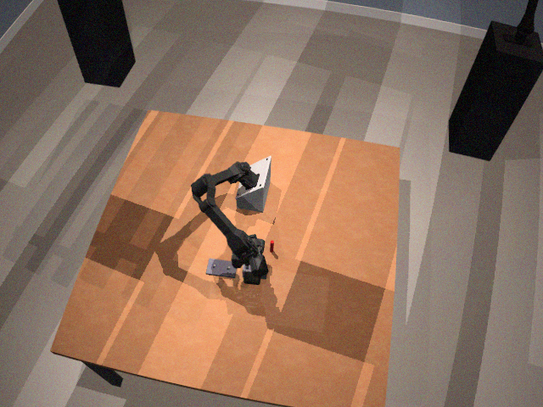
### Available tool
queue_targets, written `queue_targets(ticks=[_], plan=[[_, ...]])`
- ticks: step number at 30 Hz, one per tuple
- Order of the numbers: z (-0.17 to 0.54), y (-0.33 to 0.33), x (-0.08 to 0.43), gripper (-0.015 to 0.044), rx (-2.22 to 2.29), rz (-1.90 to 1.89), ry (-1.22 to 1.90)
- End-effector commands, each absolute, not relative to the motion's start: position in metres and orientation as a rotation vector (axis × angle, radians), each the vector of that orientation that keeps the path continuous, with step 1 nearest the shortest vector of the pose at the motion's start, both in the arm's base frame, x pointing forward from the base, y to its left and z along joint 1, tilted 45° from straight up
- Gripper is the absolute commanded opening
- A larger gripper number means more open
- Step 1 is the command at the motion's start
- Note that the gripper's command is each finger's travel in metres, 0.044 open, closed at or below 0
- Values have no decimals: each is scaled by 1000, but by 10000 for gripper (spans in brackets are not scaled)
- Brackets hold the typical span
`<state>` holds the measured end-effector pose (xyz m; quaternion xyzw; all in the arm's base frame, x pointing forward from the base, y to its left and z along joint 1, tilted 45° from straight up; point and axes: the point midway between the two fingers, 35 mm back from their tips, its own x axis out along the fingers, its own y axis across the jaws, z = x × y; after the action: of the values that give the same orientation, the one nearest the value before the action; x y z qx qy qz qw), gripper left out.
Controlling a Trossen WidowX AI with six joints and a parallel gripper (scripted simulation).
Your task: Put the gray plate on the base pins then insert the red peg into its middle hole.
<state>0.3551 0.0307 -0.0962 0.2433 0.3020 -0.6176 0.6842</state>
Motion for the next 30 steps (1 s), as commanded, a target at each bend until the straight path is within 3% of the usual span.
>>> queue_targets(ticks=[1,19,29,30], plan=[[-102,27,354,440,533,-1384,680],[-120,7,354,440,531,-1385,678],[-120,7,354,177,531,-1385,678],[-120,7,354,171,531,-1385,678]])
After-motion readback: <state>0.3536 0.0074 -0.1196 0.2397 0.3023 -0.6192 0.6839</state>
